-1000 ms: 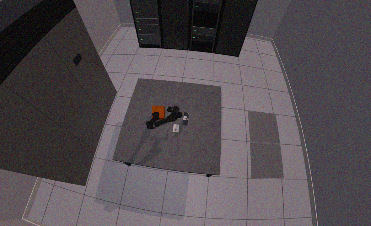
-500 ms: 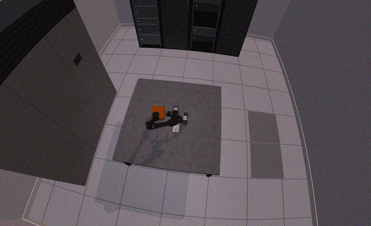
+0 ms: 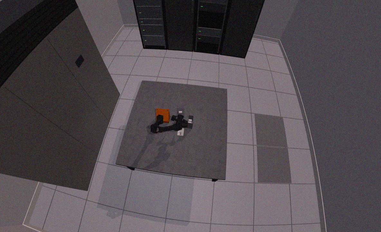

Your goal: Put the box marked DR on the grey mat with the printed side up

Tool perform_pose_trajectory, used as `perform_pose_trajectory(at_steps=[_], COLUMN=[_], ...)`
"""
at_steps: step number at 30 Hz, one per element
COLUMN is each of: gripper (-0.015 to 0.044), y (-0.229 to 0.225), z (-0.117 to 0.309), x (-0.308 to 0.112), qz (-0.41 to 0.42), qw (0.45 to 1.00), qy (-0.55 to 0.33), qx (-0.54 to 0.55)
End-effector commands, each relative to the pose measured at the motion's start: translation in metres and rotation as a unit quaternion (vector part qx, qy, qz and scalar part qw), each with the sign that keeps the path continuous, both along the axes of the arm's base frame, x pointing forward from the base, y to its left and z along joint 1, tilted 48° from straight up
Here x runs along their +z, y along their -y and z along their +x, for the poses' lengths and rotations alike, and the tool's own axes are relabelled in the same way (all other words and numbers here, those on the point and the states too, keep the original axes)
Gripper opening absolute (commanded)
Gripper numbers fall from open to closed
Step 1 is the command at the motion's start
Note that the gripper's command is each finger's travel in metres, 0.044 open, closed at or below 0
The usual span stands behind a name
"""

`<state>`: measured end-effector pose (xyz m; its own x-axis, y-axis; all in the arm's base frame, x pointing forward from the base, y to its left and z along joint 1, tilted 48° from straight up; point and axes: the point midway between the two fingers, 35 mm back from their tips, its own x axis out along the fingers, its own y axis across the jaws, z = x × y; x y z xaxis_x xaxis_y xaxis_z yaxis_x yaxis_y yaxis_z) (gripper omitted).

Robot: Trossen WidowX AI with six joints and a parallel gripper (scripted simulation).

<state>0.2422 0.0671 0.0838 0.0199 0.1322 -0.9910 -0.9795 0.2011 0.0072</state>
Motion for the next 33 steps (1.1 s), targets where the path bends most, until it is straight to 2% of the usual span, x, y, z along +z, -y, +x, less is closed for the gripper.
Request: perform_pose_trajectory(at_steps=[1,18,33], gripper=[0.044,0.044,0.044], y=[0.004,0.025,0.026], z=[-0.001,0.001,0.001], x=[-0.007,-0.026,-0.027], qz=[0.001,0.0,0.0], qw=[1.0,1.0,1.0], qy=[-0.006,-0.005,-0.005], qx=[0.003,0.003,0.003])
